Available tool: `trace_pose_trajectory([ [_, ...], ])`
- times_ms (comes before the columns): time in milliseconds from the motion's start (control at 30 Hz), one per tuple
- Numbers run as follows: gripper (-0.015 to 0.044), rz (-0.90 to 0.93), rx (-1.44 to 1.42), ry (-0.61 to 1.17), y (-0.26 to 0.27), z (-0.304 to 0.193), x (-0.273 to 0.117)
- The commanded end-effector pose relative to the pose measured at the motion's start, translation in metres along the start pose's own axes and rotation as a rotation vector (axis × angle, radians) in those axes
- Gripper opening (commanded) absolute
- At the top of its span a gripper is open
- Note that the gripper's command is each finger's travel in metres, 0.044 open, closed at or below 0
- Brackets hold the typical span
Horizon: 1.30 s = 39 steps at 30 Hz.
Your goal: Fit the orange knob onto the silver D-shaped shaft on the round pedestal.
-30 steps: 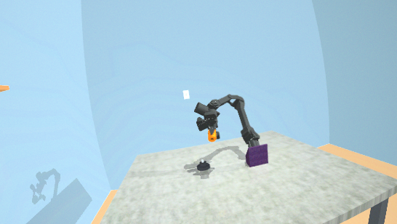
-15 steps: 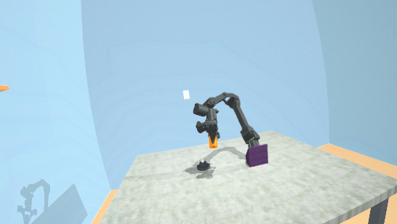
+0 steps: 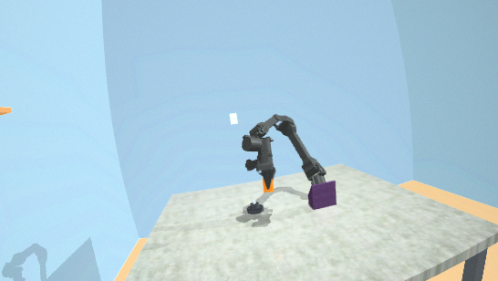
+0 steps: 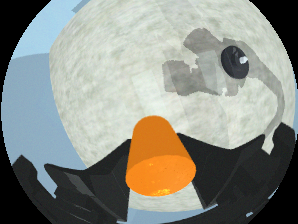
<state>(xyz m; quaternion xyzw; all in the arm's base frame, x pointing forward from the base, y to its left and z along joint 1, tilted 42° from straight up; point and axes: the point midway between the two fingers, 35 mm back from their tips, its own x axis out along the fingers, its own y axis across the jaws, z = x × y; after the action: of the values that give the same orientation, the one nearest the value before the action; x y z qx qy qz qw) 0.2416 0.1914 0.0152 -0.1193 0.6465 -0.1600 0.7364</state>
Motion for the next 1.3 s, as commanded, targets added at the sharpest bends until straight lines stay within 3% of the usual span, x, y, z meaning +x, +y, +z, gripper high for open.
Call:
trace_pose_trajectory([
  [0, 0.0000, -0.075, 0.001, -0.006, 0.001, 0.000, 0.005],
  [467, 0.0000, -0.272, 0.002, -0.009, 0.000, 0.002, 0.031],
  [1100, 0.0000, -0.317, 0.005, -0.008, -0.027, 0.010, 0.147],
  [1267, 0.0000, -0.321, 0.005, -0.007, -0.029, 0.009, 0.156],
])
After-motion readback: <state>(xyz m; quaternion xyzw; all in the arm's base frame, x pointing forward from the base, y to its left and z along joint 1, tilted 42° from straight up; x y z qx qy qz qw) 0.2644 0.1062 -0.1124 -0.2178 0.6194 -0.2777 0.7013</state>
